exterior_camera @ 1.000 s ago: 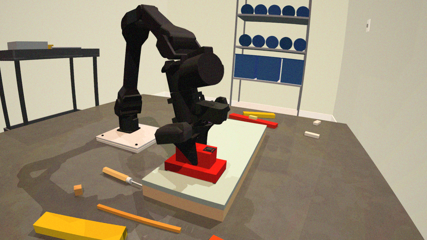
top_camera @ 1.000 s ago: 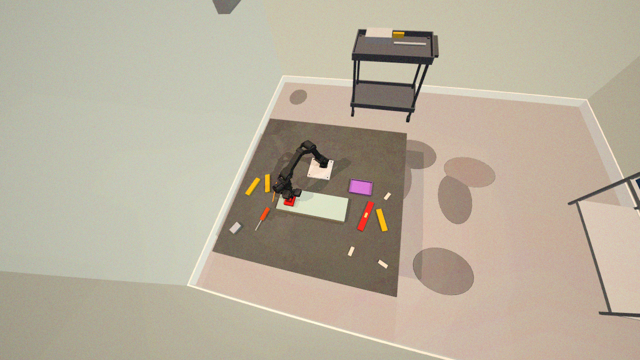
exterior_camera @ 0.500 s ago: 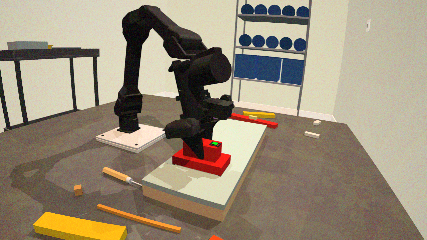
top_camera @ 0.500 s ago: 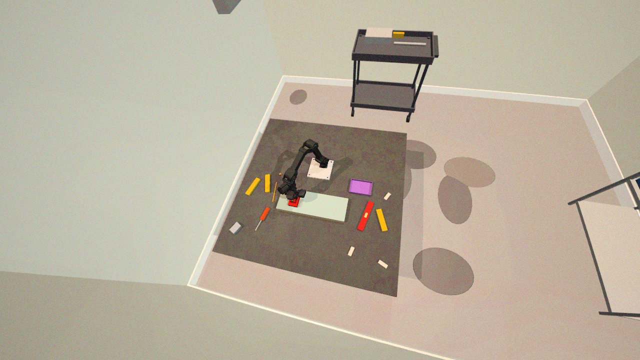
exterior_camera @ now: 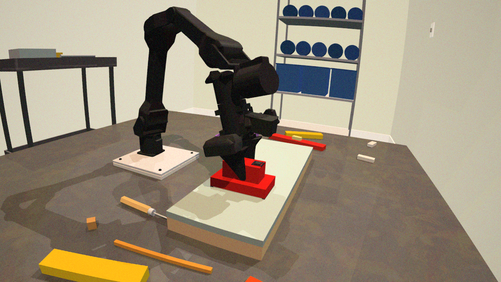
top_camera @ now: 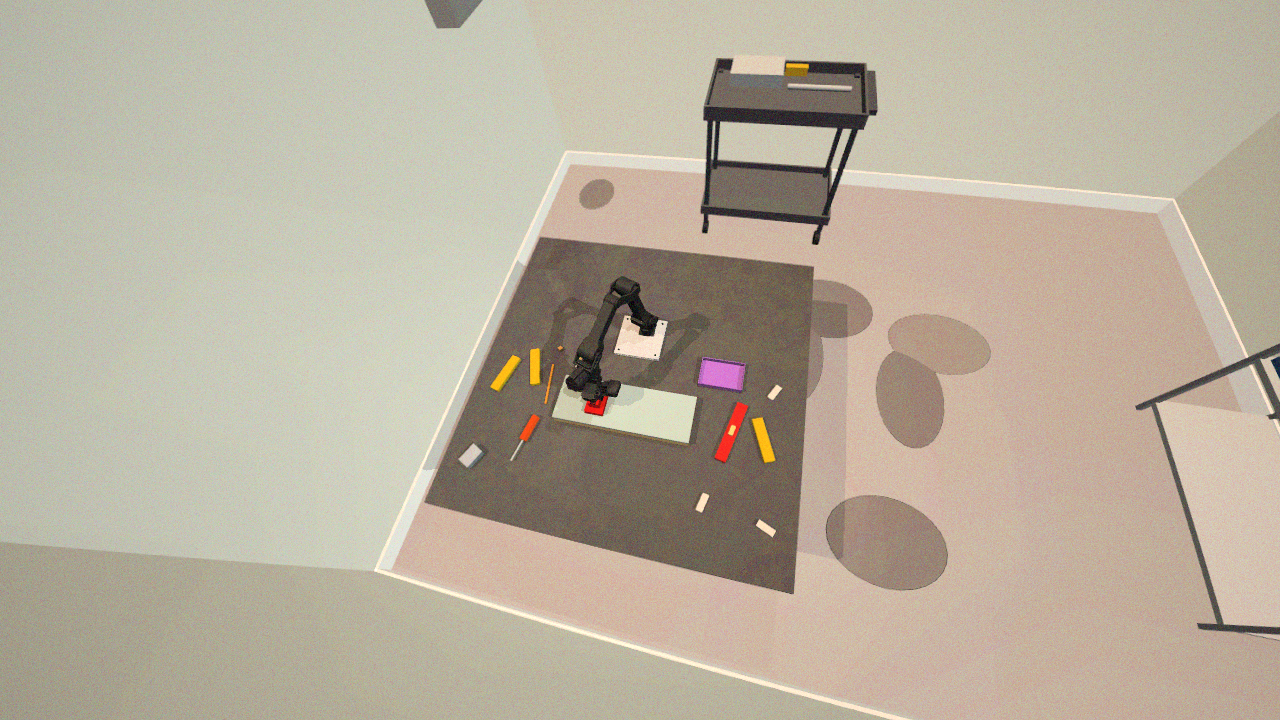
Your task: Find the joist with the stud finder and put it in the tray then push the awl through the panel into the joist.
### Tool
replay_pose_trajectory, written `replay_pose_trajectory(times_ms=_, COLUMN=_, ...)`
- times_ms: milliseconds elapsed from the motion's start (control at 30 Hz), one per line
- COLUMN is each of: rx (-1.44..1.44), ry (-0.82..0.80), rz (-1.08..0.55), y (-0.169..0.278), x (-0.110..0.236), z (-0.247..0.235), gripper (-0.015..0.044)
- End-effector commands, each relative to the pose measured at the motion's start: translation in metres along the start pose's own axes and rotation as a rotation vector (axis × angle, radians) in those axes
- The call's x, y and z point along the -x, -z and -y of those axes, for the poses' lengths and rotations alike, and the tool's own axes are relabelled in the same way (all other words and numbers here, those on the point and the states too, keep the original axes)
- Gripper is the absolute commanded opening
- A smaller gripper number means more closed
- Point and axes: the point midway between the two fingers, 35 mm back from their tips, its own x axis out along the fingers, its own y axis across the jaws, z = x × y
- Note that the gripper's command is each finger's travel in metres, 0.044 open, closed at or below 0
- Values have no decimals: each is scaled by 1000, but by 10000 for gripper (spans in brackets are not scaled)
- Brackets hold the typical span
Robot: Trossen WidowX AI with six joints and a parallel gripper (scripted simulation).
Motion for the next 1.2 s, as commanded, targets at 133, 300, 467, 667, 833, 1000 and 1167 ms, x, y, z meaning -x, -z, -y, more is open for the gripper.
replay_pose_trajectory(times_ms=133, rx=0, ry=-2, rz=-1, y=1, x=0, z=-19, gripper=0)
replay_pose_trajectory(times_ms=300, rx=-1, ry=-3, rz=-1, y=1, x=0, z=-30, gripper=0)
replay_pose_trajectory(times_ms=467, rx=-1, ry=-4, rz=-1, y=1, x=0, z=-41, gripper=0)
replay_pose_trajectory(times_ms=667, rx=-1, ry=-5, rz=-1, y=1, x=0, z=-54, gripper=0)
replay_pose_trajectory(times_ms=833, rx=-2, ry=-5, rz=-1, y=1, x=0, z=-65, gripper=0)
replay_pose_trajectory(times_ms=1000, rx=-2, ry=-6, rz=-1, y=1, x=0, z=-76, gripper=0)
replay_pose_trajectory(times_ms=1167, rx=-2, ry=-7, rz=-1, y=1, x=0, z=-87, gripper=0)
